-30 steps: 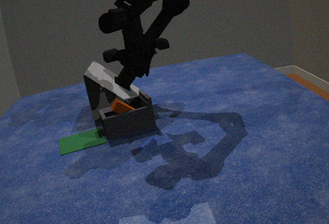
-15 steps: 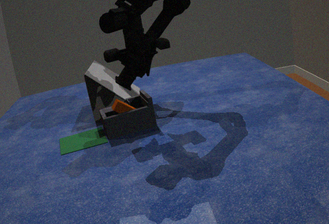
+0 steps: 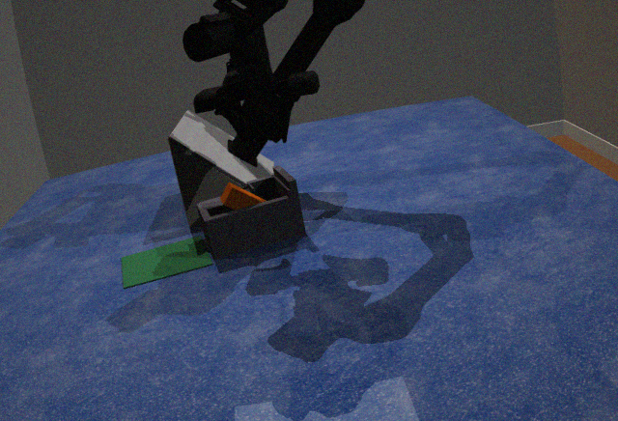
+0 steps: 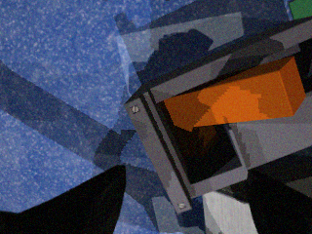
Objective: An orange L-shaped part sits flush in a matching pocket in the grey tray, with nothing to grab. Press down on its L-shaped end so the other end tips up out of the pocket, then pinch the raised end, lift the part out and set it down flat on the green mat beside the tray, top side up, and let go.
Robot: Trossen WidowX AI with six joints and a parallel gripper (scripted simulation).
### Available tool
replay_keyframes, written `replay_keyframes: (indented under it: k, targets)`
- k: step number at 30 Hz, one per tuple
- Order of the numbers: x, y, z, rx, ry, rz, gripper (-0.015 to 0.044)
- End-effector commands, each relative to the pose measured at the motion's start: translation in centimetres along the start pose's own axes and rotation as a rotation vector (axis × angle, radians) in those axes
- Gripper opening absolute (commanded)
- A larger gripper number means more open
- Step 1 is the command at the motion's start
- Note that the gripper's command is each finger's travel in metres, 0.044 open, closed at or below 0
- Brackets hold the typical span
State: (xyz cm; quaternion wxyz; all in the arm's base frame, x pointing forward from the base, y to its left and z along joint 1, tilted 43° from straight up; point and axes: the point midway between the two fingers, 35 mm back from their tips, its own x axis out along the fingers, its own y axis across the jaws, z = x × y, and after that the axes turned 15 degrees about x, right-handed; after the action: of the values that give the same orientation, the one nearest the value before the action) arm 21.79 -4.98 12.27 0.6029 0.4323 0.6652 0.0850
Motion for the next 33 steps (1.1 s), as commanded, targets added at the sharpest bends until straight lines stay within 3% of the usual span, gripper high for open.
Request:
replay_keyframes:
  k: [1, 7, 23, 33]
  targets:
    - [-0.1, -1.9, 2.1, 0.543, 0.002, -0.010, 0.0280]
    - [-0.2, -3.9, 4.0, 1.111, 0.001, -0.013, 0.0280]
    - [0.0, -4.0, 4.1, 1.129, 0.001, -0.013, 0.0280]
    - [2.9, -4.0, 4.1, 1.128, 0.002, -0.012, 0.0280]
